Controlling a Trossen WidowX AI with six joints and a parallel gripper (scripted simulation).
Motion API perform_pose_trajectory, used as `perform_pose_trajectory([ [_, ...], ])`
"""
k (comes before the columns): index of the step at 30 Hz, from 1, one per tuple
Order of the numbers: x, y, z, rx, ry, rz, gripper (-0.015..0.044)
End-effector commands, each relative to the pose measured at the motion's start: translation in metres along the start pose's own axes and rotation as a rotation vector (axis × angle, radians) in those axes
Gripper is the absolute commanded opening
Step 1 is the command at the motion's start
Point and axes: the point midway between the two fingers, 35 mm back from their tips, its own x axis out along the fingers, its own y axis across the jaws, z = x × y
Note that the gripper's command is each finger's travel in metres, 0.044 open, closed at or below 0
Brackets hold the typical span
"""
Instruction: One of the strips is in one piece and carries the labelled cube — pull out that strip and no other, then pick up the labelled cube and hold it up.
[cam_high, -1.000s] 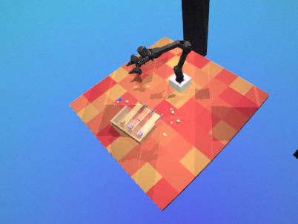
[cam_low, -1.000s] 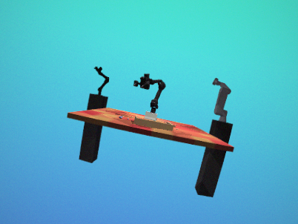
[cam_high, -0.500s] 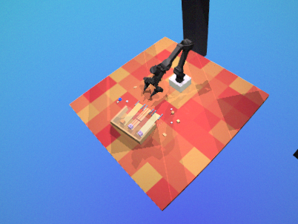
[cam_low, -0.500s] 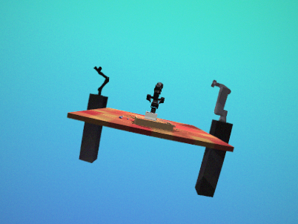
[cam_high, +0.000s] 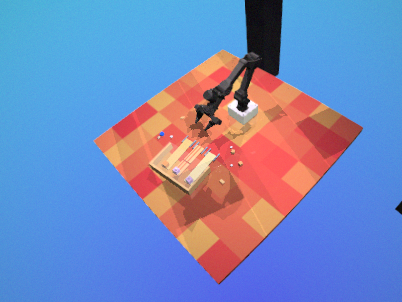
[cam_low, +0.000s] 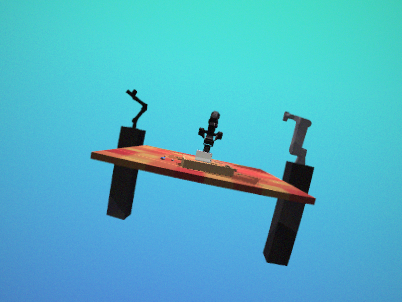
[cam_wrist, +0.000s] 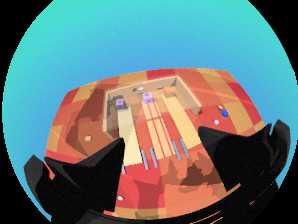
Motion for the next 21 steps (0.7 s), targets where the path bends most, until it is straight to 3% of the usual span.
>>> perform_pose_trajectory([
  [1, 0.009, 0.005, 0.0, -0.002, 0.067, 0.011, 0.0321],
  [13, 0.082, 0.06, -0.027, -0.09, 0.622, 0.093, 0.0006],
  [21, 0.106, 0.084, -0.054, -0.148, 0.93, 0.087, 0.0],
])
